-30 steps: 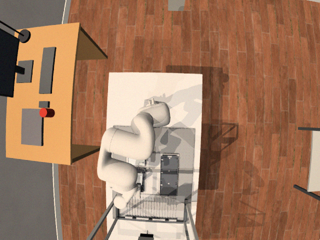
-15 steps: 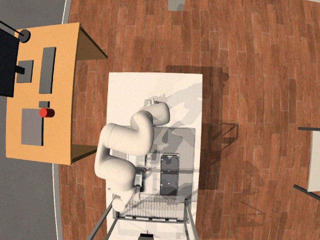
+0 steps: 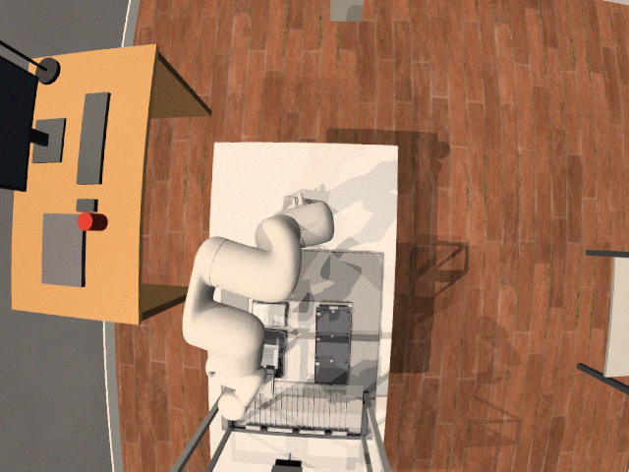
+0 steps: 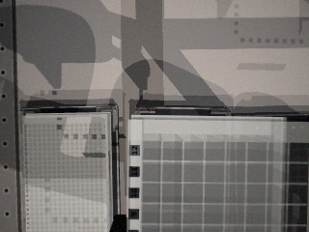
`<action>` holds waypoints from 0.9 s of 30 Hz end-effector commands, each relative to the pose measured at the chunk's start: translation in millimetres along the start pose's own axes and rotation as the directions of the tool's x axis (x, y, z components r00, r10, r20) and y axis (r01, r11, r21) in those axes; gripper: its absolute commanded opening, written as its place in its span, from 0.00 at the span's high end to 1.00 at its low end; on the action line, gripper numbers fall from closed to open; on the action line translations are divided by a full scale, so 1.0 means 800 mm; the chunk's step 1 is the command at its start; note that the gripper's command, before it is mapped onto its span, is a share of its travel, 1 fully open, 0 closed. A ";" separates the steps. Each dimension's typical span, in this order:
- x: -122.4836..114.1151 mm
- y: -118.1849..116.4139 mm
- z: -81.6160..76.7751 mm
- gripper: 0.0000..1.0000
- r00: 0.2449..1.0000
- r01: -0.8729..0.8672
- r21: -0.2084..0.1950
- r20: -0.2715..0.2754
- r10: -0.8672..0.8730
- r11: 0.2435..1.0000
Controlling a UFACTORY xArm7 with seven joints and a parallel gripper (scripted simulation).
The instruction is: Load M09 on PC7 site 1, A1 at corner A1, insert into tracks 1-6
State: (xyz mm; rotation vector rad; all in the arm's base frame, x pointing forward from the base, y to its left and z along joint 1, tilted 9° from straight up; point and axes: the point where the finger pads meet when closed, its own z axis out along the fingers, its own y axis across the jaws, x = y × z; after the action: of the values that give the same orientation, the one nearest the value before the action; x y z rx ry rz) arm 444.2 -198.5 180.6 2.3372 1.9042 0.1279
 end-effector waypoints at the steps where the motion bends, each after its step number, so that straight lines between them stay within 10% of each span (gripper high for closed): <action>1: 0.000 0.002 -0.003 1.00 1.000 0.000 -0.005 0.000 0.000 1.000; 27: 0.122 -0.045 -0.002 1.00 0.999 0.045 -0.005 0.000 -0.045 0.999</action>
State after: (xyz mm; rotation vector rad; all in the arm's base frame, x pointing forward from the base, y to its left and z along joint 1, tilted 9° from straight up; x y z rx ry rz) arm 430.7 -115.3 174.8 2.2931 1.9582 0.1250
